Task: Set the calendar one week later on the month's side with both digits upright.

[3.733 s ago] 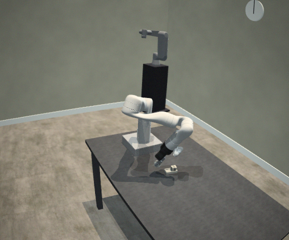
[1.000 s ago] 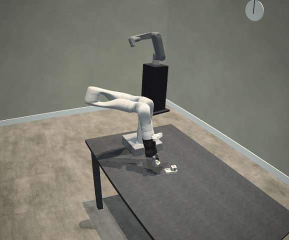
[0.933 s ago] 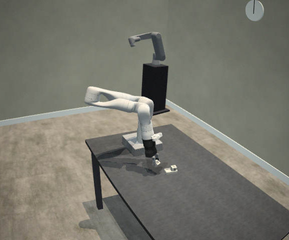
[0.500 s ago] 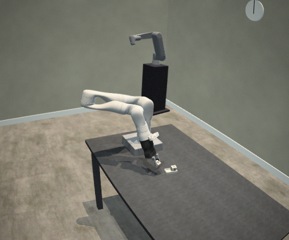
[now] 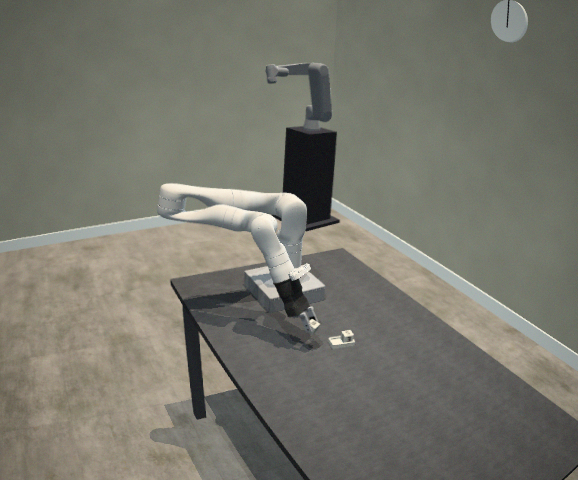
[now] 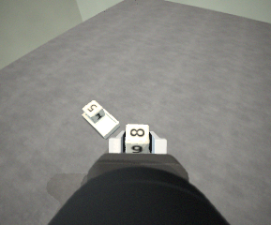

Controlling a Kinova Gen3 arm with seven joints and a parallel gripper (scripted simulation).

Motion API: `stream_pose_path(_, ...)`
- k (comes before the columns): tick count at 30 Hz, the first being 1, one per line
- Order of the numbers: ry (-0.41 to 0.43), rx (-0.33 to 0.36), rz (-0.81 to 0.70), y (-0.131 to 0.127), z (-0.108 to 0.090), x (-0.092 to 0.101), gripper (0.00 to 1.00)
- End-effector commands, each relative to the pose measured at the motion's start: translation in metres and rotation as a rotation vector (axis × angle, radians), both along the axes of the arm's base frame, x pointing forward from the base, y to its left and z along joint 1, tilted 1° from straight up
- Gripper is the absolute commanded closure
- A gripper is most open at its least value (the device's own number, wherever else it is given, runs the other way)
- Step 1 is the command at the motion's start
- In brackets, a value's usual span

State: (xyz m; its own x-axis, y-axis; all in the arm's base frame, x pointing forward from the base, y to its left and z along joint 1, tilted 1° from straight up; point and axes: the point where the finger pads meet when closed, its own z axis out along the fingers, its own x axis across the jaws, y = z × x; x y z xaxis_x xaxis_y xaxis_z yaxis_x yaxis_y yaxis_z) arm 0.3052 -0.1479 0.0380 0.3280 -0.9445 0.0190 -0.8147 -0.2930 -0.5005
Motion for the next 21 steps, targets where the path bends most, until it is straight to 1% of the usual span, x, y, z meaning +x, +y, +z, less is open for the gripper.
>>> stream_pose_path(1, -0.005, 0.004, -0.003, -0.0009, -0.0001, -0.0005, 0.40)
stream_pose_path(5, -0.025, 0.017, -0.001, -0.0007, -0.0017, -0.0015, 0.40)
stream_pose_path(10, -0.076, 0.044, 0.003, -0.0004, -0.0041, -0.0030, 0.40)
stream_pose_path(12, -0.076, 0.044, 0.003, -0.0004, -0.0041, -0.0030, 0.40)
stream_pose_path(21, -0.199, 0.080, 0.004, -0.0009, -0.0035, -0.0032, 0.40)
